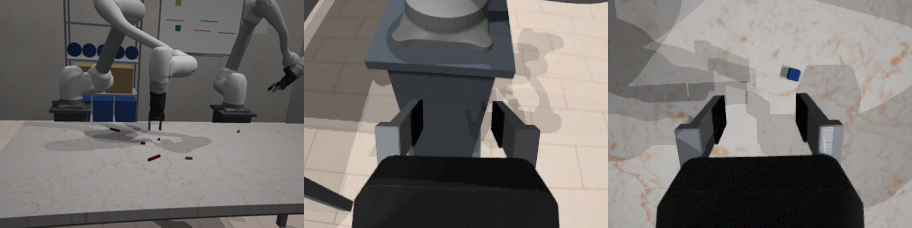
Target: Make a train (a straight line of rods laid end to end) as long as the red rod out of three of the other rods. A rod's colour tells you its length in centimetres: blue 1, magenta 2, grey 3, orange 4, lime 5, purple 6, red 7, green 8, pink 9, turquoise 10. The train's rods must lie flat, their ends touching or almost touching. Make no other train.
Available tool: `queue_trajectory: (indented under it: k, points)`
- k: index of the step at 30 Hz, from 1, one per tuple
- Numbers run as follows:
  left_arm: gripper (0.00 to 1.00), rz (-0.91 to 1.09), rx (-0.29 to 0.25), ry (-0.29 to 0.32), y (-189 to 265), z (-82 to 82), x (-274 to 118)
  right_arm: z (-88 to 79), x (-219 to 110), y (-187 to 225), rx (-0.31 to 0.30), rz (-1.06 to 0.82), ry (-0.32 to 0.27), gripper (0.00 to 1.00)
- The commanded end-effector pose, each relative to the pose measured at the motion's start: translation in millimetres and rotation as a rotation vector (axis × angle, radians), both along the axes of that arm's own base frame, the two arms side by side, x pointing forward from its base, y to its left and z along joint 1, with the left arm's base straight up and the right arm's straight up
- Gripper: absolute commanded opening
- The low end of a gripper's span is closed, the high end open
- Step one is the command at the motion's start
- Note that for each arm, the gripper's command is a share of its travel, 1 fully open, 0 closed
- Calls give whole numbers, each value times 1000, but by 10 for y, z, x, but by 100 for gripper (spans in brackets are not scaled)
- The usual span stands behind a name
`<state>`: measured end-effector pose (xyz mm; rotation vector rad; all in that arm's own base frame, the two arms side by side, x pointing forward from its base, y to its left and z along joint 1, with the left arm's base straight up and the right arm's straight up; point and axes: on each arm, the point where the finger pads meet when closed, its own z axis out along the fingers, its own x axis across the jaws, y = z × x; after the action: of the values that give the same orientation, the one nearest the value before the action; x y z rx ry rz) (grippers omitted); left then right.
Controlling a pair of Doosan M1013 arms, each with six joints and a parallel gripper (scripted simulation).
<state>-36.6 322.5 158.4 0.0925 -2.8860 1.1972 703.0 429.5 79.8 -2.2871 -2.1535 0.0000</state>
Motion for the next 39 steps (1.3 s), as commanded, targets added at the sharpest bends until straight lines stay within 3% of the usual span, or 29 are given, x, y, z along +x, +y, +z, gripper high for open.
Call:
queue_trajectory:
  k: [1,18,23,39]
  points:
    - [100,0,1,0,2,3,-1,13,4,3,1,0,-1,100]
    - [100,0,1,0,2,3,-1,14,32,5,1,-40,-1,100]
    - [100,0,1,0,2,3,-1,16,107,9,1,-145,-1,100]
    - [100,0,1,0,2,3,-1,22,564,-1,2,-724,-1,100]
